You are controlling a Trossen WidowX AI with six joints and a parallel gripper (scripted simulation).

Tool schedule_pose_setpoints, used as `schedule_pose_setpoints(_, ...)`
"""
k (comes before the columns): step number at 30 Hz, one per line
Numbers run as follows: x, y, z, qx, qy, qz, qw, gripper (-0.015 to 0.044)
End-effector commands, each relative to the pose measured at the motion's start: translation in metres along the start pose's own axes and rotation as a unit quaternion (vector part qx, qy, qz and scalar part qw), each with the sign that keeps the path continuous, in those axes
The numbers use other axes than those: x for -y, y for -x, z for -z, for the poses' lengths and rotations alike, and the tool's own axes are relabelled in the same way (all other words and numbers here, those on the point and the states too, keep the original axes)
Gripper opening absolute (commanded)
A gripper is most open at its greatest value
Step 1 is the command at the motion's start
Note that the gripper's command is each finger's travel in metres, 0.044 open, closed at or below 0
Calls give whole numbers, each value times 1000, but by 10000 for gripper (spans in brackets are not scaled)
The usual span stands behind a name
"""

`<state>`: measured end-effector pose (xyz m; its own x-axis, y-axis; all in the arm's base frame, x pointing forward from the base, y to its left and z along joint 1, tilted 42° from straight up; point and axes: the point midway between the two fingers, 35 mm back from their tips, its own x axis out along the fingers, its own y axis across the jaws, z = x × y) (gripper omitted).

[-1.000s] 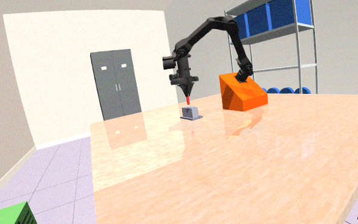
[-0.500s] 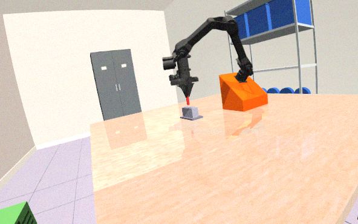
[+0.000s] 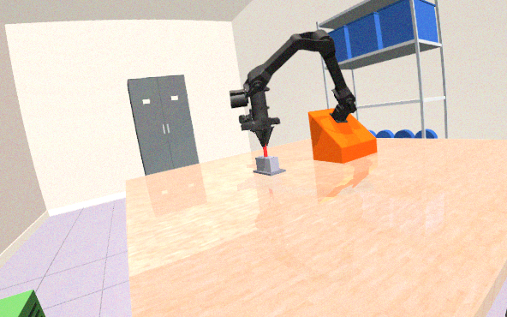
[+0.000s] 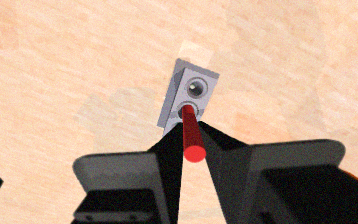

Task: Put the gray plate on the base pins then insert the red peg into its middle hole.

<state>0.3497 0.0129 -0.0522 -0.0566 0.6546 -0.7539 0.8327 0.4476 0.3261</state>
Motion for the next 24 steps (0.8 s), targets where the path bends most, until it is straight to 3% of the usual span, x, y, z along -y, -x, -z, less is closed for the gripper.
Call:
schedule_pose_setpoints(1,0,1,0,0,0,-1,1000,0)
schedule_pose_setpoints(24,-2,-2,1,0,0,-1,1000,0)
